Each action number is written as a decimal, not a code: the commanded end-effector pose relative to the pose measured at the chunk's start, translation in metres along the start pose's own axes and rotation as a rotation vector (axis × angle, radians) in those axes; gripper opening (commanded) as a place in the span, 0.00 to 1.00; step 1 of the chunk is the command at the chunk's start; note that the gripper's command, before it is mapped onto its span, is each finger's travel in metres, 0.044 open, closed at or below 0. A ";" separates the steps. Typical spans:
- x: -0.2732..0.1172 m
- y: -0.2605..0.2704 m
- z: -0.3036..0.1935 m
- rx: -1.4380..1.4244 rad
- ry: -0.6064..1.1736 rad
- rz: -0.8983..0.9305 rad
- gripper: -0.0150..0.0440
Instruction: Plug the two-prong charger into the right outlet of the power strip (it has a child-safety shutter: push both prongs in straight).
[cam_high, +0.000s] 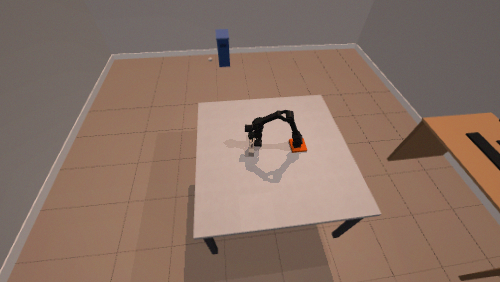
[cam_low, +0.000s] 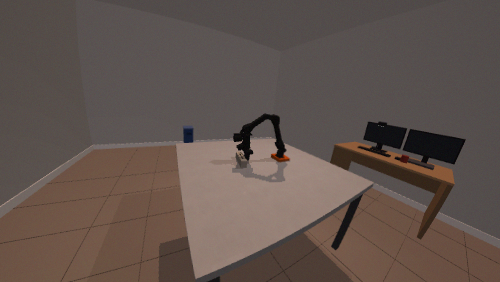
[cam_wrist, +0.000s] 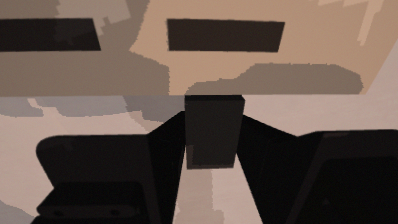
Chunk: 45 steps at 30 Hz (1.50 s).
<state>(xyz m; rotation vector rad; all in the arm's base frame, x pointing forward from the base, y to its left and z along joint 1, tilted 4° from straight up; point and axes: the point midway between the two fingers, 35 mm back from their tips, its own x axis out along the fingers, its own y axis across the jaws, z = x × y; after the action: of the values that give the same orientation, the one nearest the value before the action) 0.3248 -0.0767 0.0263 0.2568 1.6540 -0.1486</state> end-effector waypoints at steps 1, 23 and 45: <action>-0.002 0.000 0.010 0.003 -0.026 0.003 0.25; -0.001 0.000 0.019 0.003 -0.027 0.003 0.25; 0.000 0.000 0.017 0.003 -0.026 0.003 0.25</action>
<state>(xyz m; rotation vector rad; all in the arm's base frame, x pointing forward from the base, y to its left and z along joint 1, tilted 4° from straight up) 0.3317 -0.0785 0.0258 0.2613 1.6631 -0.1489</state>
